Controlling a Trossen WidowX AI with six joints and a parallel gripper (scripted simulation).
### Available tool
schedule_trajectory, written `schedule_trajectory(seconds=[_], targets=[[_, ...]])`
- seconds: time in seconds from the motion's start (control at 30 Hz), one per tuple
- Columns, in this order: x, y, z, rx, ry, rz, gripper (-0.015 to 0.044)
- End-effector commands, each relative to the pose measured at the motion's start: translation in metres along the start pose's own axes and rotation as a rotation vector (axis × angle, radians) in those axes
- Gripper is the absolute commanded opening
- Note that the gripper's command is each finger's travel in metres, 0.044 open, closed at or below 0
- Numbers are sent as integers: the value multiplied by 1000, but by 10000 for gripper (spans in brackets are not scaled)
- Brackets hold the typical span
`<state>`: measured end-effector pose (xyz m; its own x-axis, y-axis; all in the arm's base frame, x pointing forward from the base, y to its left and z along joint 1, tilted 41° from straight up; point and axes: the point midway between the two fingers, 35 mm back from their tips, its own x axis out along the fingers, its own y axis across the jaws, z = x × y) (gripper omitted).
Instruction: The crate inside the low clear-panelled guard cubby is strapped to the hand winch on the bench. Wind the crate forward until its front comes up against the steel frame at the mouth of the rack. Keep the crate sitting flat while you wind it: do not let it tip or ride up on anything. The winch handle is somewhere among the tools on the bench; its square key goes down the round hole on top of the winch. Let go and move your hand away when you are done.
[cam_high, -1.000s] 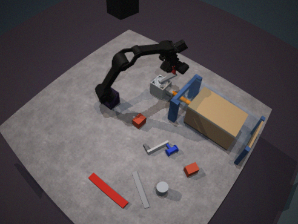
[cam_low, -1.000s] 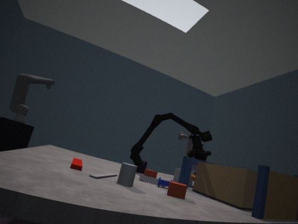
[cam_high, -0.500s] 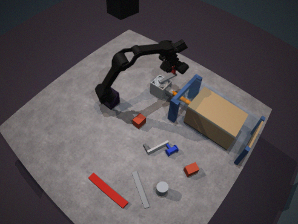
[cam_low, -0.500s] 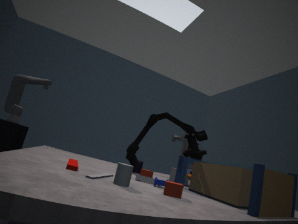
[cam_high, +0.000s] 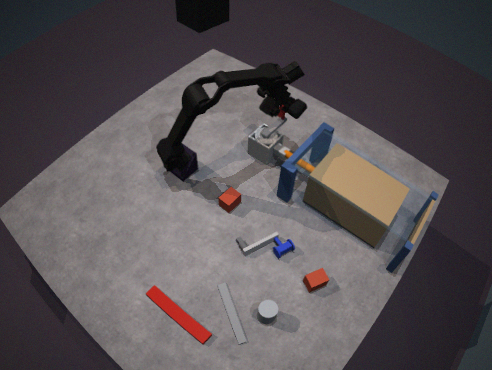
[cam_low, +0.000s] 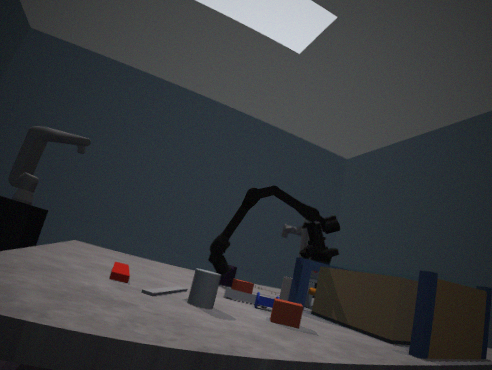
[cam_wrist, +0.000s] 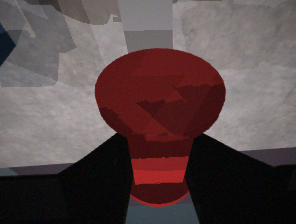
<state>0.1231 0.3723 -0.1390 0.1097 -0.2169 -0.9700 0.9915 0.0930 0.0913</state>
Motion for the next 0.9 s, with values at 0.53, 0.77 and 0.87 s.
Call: schedule_trajectory(seconds=[0.53,0.77,0.87], targets=[[-4,-44,17,-17,-29,-36,0],[-7,-53,23,-17,-29,-37,0],[-8,-56,26,-17,-29,-37,0]])
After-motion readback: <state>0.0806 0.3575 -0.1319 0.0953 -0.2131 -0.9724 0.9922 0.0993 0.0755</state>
